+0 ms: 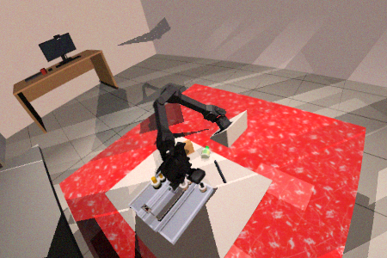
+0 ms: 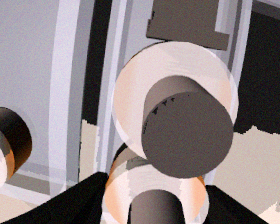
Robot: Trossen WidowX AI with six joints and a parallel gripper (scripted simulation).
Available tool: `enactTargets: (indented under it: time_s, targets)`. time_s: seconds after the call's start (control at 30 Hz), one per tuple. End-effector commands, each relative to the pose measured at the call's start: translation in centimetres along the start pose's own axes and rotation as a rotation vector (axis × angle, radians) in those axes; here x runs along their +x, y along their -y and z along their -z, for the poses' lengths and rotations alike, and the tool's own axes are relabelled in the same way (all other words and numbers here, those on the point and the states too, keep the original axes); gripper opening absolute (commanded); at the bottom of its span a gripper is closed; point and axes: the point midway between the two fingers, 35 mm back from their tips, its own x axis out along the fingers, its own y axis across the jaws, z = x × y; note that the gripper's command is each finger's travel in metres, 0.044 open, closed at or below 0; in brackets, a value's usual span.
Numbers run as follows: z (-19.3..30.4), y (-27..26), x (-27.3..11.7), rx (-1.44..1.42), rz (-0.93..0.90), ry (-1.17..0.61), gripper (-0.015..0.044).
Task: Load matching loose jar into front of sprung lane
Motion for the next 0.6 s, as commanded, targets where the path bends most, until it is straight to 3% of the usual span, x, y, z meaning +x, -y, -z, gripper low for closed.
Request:
enactTargets:
  time_s: [0.0, 0.47, 0.57]
  targets:
    - [-0.04, 0.04, -0.01, 0.006, 0.005, 0.008, 0.0]
    - [0.17, -0.02, 0.0, 0.006, 0.004, 0.007, 0.0]
    - [0.1, -0.02, 0.0, 0.006, 0.004, 0.007, 0.0079]
